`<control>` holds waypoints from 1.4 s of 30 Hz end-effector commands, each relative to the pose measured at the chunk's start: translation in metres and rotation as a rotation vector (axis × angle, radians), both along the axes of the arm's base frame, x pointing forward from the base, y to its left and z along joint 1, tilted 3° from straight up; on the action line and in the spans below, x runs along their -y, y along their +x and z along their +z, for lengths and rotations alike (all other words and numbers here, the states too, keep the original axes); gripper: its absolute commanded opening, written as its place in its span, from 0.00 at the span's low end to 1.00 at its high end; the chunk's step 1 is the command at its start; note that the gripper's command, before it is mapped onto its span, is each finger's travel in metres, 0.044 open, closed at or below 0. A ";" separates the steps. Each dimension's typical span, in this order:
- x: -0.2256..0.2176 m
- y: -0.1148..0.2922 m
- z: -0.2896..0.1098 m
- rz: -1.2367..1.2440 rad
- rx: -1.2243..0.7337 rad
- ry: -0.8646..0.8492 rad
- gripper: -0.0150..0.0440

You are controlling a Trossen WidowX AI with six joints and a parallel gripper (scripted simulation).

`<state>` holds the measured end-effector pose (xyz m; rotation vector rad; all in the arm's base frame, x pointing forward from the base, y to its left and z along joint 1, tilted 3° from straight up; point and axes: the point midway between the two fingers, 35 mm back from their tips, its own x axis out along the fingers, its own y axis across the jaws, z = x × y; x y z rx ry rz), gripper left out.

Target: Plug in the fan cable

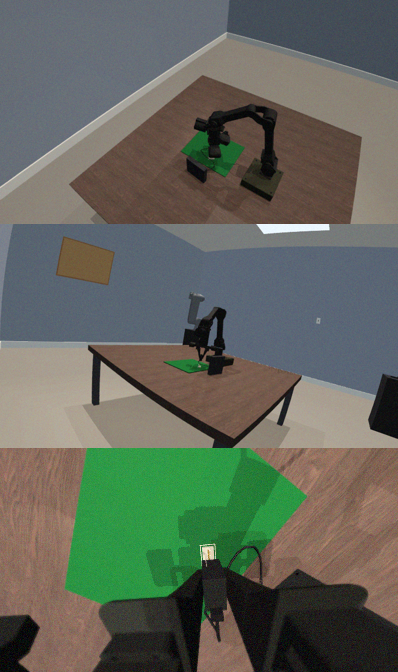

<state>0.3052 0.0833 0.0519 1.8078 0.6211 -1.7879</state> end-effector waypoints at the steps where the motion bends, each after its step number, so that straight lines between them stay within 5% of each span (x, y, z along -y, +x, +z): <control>1: 0.001 0.000 -0.011 -0.002 0.001 -0.001 0.25; 42: 0.002 -0.001 -0.023 0.012 0.001 -0.001 0.25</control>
